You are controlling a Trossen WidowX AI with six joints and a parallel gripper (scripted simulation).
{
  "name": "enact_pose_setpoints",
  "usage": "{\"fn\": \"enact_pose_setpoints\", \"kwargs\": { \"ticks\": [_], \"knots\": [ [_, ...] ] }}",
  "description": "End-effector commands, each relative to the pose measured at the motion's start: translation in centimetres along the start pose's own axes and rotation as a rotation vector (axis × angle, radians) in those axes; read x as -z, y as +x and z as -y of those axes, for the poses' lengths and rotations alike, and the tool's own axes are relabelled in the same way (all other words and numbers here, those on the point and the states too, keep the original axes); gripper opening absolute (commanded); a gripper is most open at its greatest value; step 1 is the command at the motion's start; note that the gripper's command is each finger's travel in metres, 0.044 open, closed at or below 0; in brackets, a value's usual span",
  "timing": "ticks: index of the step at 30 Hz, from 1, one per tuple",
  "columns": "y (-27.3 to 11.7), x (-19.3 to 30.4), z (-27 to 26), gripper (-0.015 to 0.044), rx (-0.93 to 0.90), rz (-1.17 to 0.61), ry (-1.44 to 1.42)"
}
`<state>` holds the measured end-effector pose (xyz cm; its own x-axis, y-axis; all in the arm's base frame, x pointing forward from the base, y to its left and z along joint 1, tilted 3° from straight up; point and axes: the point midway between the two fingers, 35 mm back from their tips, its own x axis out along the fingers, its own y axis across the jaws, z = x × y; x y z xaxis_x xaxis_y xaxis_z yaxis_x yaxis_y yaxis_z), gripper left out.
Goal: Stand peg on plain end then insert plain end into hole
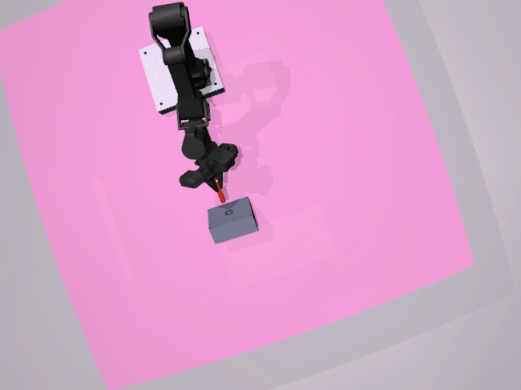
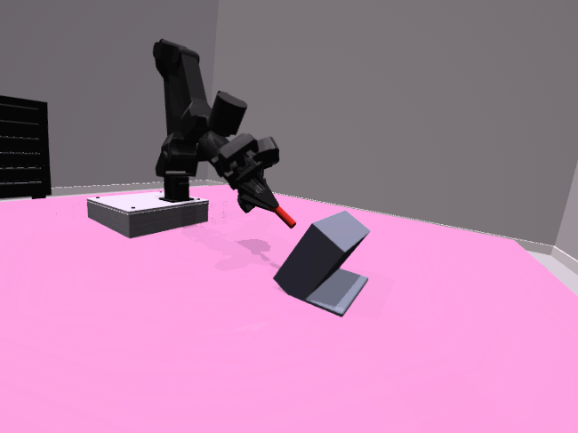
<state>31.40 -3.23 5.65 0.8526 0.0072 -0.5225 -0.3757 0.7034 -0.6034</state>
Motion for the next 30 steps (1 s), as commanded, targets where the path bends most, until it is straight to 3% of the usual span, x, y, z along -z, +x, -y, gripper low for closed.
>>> {"fn": "enact_pose_setpoints", "kwargs": {
  "ticks": [1,30],
  "knots": [
    [0.1,0.0,0.0,0.0,0.007,0.0,0.002],
    [2.9,-0.1,-0.4,0.0,0.019,0.027,-0.001]
  ]
}}
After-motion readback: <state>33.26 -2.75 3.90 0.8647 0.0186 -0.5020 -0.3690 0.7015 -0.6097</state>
